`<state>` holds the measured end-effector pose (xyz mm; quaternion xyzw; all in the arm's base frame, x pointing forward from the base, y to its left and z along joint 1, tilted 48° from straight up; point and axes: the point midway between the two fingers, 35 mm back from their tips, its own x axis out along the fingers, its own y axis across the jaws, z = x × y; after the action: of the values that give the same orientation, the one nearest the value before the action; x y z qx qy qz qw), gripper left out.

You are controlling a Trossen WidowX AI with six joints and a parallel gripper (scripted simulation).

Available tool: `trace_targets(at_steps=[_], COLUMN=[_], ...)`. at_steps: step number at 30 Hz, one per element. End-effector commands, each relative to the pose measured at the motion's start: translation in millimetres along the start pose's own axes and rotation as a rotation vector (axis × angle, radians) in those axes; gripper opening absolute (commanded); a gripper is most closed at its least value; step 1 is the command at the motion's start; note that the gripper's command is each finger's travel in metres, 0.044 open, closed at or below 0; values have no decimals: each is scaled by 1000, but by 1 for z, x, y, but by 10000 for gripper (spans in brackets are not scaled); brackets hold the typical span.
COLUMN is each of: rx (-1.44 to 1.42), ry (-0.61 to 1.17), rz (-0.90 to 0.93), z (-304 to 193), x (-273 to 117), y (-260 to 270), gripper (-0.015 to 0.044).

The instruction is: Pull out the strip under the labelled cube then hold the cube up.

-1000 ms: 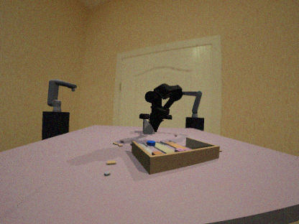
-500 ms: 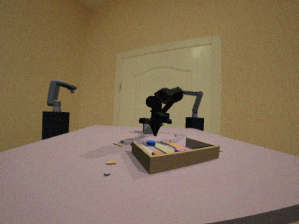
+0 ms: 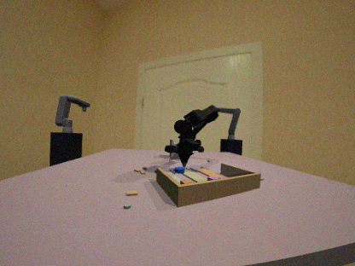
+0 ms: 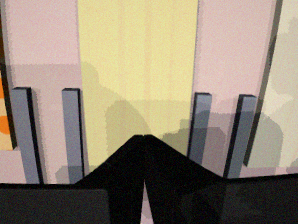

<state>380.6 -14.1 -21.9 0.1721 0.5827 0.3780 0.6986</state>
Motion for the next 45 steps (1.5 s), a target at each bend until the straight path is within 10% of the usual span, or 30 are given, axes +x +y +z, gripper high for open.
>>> trace_targets(at_steps=[1,45], rx=[7,6], ry=[-3,-3], rz=[5,6], z=[0,0], x=[8,21], y=[1,2], gripper=[0,0])
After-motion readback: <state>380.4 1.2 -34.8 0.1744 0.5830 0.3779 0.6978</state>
